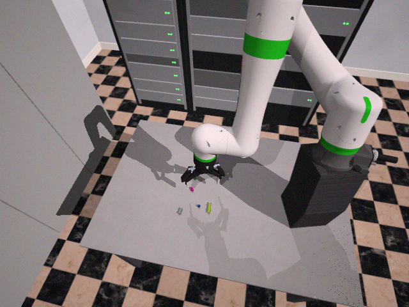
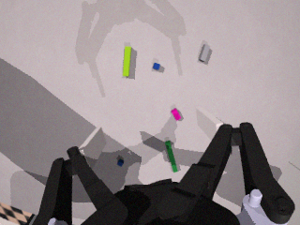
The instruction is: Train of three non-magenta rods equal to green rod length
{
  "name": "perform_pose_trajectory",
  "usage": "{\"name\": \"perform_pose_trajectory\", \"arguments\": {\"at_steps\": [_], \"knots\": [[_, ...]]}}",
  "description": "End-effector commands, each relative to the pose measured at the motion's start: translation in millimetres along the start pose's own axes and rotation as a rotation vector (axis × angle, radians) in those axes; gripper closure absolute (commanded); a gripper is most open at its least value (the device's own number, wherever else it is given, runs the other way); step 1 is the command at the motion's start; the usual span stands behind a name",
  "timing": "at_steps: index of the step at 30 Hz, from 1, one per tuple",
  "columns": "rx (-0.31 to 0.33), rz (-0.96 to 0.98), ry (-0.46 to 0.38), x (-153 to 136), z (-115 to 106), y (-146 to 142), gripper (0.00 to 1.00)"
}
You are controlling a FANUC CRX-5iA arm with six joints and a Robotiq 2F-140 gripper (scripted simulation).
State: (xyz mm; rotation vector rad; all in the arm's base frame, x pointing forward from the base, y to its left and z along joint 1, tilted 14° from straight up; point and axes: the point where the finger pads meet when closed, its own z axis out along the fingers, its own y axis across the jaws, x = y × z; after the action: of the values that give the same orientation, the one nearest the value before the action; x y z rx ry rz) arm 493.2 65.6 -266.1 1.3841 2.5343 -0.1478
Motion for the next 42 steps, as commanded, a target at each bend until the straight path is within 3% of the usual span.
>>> {"name": "perform_pose_trajectory", "arguments": {"at_steps": [1,11,42], "knots": [[0.056,-0.156,0.021,7.6,0.0,4.4,0.0],[0.053,-0.399,0.03,20.7,0.4,10.5,0.0],[0.053,-0.403,0.03,20.9,0.4,10.6,0.0]]}}
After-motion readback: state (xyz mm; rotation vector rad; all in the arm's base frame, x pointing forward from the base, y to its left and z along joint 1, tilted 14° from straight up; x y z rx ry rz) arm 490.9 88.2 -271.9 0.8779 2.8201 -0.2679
